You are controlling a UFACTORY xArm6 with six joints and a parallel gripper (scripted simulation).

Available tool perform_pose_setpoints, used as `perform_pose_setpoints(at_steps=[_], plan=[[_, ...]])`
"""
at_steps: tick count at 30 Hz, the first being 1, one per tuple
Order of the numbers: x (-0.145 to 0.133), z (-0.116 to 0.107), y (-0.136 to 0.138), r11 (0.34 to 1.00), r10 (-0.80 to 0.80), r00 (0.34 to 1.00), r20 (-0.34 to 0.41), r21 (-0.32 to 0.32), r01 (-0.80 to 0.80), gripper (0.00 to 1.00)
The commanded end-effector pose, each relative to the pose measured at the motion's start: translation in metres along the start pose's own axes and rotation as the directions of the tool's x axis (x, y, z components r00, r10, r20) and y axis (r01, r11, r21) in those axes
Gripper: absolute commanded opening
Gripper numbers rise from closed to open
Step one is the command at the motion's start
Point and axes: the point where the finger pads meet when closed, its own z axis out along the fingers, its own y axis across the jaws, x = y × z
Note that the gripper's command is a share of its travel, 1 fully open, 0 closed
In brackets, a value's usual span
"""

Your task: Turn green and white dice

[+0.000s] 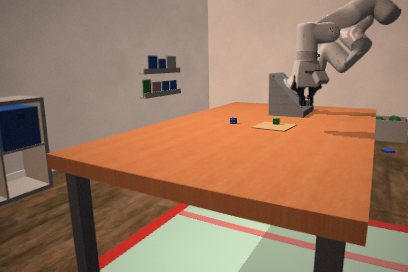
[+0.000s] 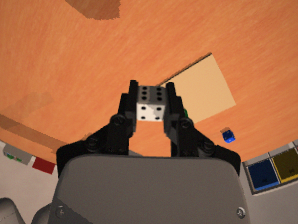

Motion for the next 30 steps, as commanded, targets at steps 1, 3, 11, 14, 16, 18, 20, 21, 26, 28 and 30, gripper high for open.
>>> perform_pose_setpoints(at_steps=[1,3,11,14,16,18,20,21,26,28,30], plan=[[0.002,0.001,-0.007,0.988,0.155,0.988,0.007,-0.008,-0.155,0.21],[0.002,0.002,-0.009,0.977,0.211,0.977,0.006,-0.008,-0.211,0.21],[0.003,0.004,-0.014,0.951,0.31,0.951,0.003,-0.009,-0.31,0.21],[0.003,0.004,-0.015,0.951,0.31,0.951,-0.025,-0.007,-0.31,0.21],[0.003,0.004,-0.015,0.951,0.309,0.95,-0.043,-0.006,-0.31,0.21],[0.003,0.004,-0.015,0.951,0.309,0.949,-0.068,-0.006,-0.31,0.21],[0.002,0.004,-0.015,0.95,0.308,0.942,-0.132,-0.009,-0.312,0.21],[0.002,0.004,-0.016,0.95,0.305,0.937,-0.169,-0.007,-0.311,0.21],[0.0,0.004,-0.016,0.95,0.296,0.907,-0.3,-0.007,-0.312,0.21],[0.0,0.005,-0.017,0.95,0.291,0.892,-0.347,-0.007,-0.312,0.21],[-0.001,0.004,-0.016,0.949,0.285,0.874,-0.394,-0.01,-0.314,0.21]])
